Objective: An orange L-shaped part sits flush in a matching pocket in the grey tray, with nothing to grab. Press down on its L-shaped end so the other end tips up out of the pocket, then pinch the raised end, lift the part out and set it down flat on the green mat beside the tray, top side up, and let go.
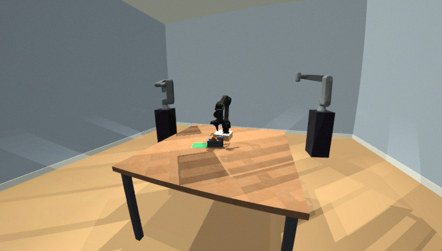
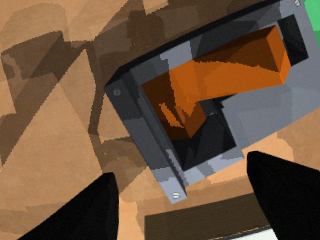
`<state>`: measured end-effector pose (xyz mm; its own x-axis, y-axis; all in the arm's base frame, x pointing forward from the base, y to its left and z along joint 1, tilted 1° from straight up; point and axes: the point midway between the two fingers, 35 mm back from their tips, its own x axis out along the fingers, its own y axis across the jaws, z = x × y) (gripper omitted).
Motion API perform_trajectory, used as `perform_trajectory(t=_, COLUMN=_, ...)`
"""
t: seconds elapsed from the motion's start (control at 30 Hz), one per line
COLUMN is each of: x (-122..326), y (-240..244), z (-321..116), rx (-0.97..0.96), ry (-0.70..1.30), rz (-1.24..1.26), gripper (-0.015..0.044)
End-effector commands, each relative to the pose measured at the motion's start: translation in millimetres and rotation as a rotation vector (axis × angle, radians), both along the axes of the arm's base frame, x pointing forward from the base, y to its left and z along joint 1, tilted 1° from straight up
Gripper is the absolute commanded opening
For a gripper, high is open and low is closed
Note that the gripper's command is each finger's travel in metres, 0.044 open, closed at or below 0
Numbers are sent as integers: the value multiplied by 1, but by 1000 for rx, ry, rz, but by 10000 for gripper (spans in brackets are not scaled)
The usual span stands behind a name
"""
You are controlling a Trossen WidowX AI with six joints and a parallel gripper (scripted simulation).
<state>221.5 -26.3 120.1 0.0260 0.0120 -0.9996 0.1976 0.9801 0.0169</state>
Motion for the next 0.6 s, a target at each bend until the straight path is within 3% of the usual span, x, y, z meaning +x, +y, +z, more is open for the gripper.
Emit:
perform_trajectory(t=0.0, x=9, y=-24, z=0, rx=12, ry=10, rz=-502, gripper=280)
perform_trajectory(t=0.23, x=16, y=-61, z=1, rx=27, ry=12, rz=-1218, gripper=280)
perform_trajectory(t=0.57, x=16, y=-62, z=1, rx=27, ry=12, rz=-1236, gripper=280)
